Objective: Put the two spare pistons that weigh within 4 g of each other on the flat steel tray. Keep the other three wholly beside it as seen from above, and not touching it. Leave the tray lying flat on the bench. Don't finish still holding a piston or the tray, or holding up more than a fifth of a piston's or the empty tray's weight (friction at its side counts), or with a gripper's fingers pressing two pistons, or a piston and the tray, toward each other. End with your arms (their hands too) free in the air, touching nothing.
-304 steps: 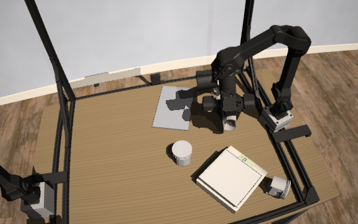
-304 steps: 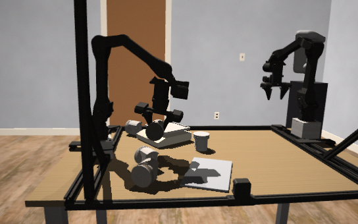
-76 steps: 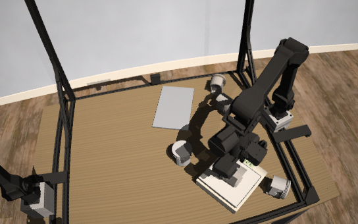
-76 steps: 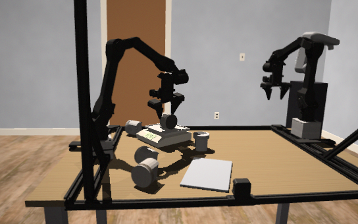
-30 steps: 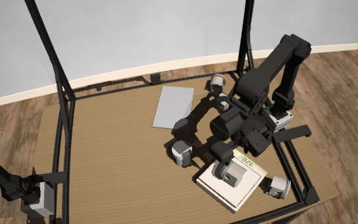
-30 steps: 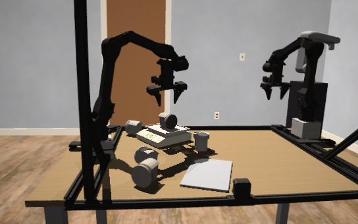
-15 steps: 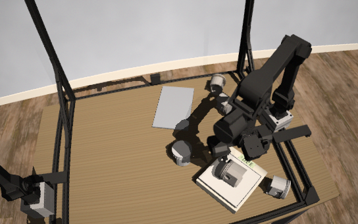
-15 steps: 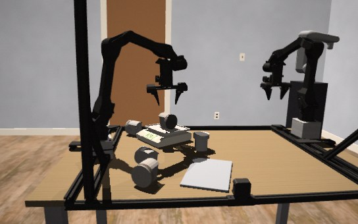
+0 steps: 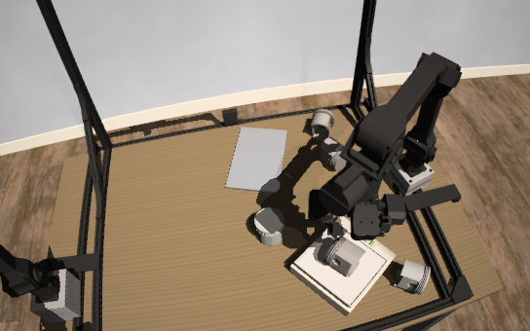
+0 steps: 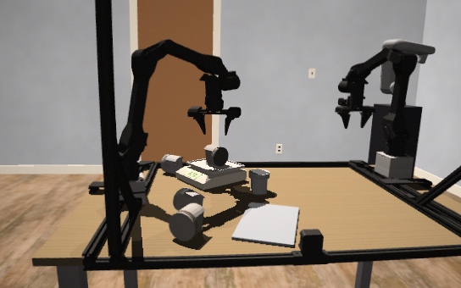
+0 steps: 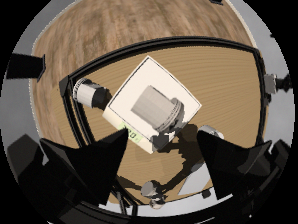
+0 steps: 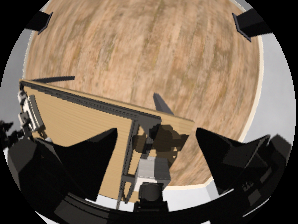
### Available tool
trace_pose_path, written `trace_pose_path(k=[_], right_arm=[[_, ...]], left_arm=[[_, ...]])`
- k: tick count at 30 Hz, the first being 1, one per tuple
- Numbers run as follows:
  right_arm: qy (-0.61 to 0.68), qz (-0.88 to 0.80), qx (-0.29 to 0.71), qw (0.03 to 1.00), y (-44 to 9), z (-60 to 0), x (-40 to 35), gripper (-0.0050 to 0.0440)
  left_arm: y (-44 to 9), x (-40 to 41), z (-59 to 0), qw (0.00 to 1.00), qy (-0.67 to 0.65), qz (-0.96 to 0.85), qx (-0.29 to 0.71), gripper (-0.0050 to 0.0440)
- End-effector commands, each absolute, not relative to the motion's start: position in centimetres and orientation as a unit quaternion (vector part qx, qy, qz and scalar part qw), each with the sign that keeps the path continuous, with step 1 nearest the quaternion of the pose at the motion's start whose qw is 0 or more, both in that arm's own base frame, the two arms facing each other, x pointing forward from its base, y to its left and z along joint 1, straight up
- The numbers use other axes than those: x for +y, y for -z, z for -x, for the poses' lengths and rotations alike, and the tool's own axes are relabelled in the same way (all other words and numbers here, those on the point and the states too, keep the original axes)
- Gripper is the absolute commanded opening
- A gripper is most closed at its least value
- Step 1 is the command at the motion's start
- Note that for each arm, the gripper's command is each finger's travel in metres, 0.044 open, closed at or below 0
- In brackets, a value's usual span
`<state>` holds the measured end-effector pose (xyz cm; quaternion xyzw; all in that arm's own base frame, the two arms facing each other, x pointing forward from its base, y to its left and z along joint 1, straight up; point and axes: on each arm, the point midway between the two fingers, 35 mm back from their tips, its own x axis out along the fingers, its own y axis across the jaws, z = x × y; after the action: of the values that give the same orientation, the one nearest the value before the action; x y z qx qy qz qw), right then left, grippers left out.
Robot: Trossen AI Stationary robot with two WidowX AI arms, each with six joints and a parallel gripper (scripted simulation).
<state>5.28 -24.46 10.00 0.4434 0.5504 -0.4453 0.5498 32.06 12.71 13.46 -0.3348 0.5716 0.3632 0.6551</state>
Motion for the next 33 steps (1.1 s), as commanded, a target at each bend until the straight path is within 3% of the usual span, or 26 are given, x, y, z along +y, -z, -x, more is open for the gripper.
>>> trace_pose_path(k=[1, 26, 33], right_arm=[[0.444, -0.444, 0.551, 0.551, -10.0, -5.3, -24.4, 0.0440], [0.444, -0.444, 0.551, 0.551, -10.0, -5.3, -24.4, 0.0440], [0.444, -0.444, 0.551, 0.551, -10.0, -5.3, -24.4, 0.0440]], left_arm=[[-13.4, 12.8, -32.3, 0.664, -0.333, 0.311, 0.593, 0.0378], [-13.4, 12.8, -32.3, 0.698, -0.139, 0.138, 0.689, 0.0378], [-13.4, 12.1, -28.8, 0.696, -0.147, 0.146, 0.688, 0.0378]])
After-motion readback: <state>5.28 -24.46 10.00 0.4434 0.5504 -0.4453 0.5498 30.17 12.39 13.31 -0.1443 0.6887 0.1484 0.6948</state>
